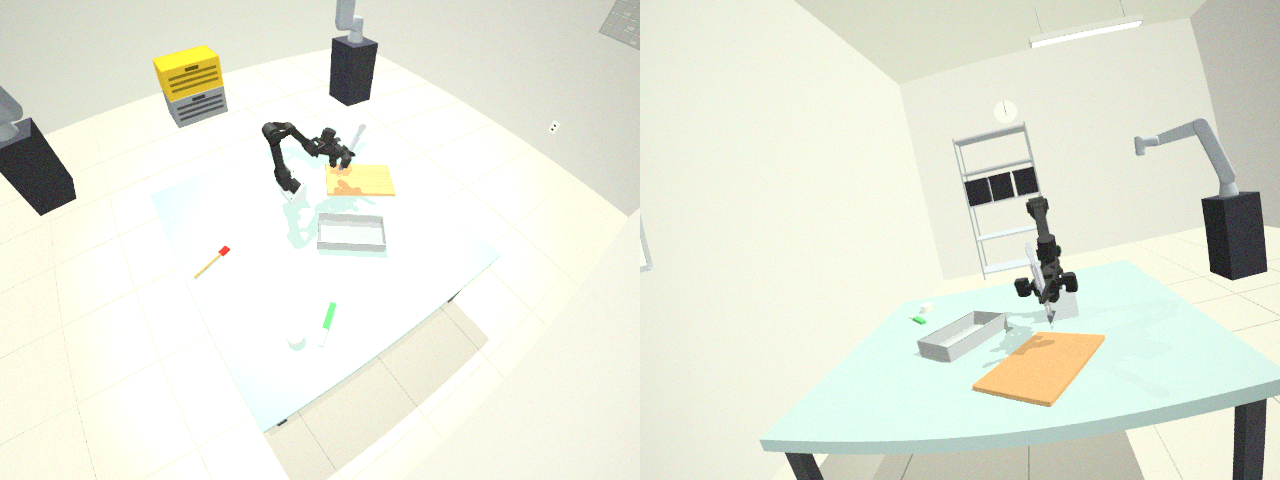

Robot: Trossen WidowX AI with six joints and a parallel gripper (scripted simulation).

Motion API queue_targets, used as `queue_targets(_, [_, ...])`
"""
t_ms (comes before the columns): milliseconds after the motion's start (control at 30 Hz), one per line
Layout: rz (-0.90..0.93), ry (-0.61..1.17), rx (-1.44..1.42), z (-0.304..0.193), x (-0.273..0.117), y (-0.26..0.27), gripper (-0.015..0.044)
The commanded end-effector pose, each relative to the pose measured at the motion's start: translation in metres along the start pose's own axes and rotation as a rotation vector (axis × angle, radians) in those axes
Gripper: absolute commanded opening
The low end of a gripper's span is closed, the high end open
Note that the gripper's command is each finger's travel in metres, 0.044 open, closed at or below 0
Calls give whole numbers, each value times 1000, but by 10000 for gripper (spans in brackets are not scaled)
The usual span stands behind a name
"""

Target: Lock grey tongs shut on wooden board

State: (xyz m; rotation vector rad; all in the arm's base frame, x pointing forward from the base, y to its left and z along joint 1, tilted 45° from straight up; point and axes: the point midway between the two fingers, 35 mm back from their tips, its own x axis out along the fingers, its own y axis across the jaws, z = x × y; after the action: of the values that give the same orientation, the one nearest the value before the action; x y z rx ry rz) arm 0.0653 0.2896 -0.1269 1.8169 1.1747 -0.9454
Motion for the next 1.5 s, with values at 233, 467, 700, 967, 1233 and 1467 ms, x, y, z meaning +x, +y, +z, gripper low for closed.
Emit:
queue_targets(233, [3,19,1,-5,-2,1,-150])
queue_targets(467, [3,12,0,-5,-1,0,-150])
queue_targets(700, [2,-65,-6,-5,12,-2,-150])
queue_targets(967, [1,-169,-12,-3,27,-5,-150])
queue_targets(1233, [0,-273,-16,-2,39,-7,-150])
queue_targets(1467, [-1,-366,-19,0,48,-9,-150])
